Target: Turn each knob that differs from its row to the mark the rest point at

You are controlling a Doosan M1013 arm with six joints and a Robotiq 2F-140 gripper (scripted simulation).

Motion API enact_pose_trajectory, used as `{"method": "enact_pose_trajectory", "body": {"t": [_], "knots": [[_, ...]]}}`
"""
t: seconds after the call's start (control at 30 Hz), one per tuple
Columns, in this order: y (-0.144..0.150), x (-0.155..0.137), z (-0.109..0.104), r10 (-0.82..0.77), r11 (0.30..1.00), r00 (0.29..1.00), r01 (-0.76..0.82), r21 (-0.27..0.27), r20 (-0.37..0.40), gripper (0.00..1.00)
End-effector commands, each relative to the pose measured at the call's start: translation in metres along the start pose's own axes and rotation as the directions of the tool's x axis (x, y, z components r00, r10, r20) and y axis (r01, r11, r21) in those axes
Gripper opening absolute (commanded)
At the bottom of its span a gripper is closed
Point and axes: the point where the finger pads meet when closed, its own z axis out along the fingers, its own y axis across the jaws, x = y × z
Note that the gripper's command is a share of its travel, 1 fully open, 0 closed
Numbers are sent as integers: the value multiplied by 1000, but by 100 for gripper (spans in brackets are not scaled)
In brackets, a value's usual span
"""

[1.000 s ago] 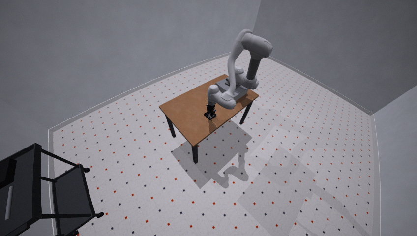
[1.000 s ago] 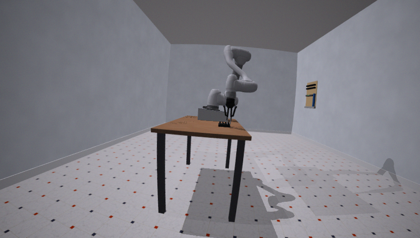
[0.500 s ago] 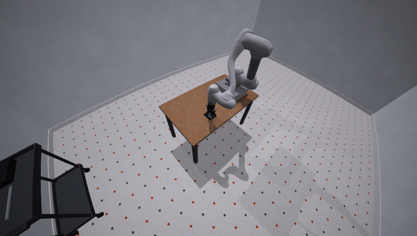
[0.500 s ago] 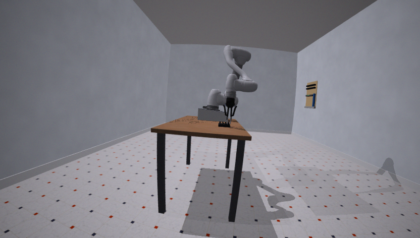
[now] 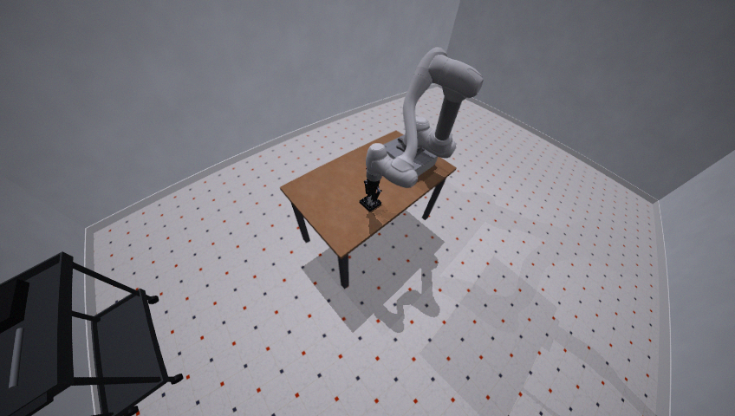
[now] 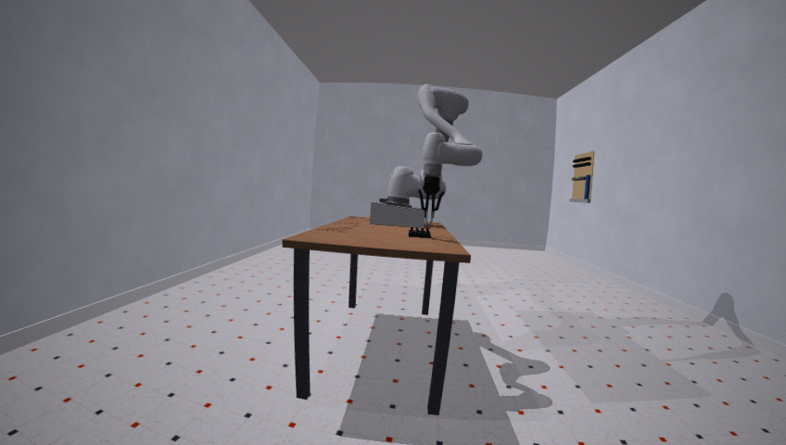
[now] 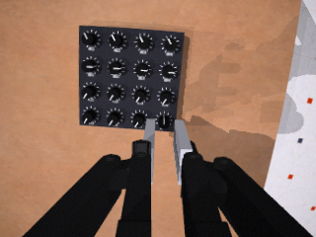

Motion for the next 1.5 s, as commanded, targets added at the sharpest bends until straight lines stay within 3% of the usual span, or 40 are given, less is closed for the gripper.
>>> {"method": "enact_pose_trajectory", "body": {"t": [0.0, 0.53, 0.7, 0.8, 1.0, 1.2, 1.27, 1.3, 1.47], "knots": [[0, 0, -2, 0, 1000, 1000, 0, 0, 0, 12], [0, 0, -3, 4, 1000, 1000, -4, 0, 0, 12], [0, 0, -4, 59, 998, 998, -59, 0, 0, 12], [0, 0, -5, 201, 980, 980, -201, 0, 0, 12], [0, 0, -8, 456, 890, 890, -456, 0, 0, 12], [0, 0, -12, 672, 741, 741, -672, 0, 0, 12], [0, 0, -12, 672, 741, 741, -672, 0, 0, 12], [0, 0, -13, 745, 668, 668, -745, 0, 0, 12], [0, 0, -15, 861, 508, 508, -861, 0, 0, 12]]}}
